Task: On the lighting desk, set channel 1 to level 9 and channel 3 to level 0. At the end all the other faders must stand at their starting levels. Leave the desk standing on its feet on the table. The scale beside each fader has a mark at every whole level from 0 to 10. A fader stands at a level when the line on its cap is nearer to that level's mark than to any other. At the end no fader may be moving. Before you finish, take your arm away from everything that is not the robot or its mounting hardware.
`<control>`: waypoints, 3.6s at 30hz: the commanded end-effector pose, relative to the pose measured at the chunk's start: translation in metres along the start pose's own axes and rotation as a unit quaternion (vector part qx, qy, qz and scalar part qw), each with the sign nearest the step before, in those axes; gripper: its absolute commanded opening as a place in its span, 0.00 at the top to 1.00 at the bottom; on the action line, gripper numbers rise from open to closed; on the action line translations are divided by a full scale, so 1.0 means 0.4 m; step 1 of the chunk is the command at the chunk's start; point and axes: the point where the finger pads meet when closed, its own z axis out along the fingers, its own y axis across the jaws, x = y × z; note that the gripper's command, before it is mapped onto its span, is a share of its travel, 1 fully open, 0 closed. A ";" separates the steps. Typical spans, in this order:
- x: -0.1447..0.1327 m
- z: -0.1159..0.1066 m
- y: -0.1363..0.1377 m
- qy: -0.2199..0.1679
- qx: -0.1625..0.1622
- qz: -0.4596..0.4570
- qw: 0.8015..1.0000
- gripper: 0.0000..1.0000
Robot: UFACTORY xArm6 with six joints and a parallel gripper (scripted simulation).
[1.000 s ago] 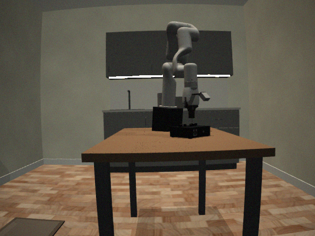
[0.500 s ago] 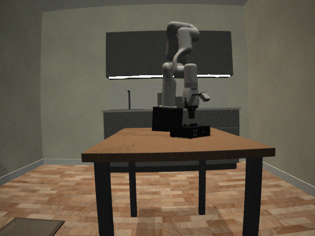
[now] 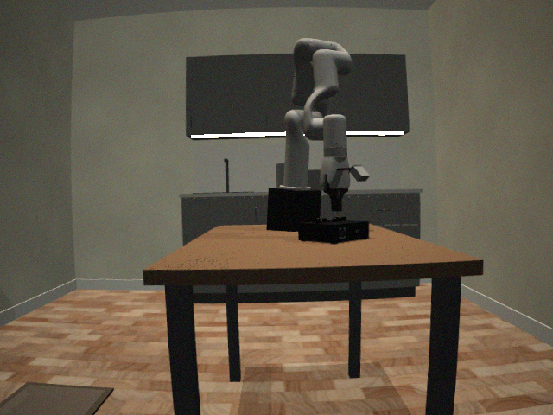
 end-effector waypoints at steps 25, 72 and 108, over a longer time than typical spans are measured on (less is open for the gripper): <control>0.004 0.031 0.000 0.002 -0.001 0.000 1.000 1.00; 0.005 0.032 0.000 0.002 -0.001 0.000 1.000 1.00; 0.007 0.032 0.001 0.002 -0.001 0.000 1.000 1.00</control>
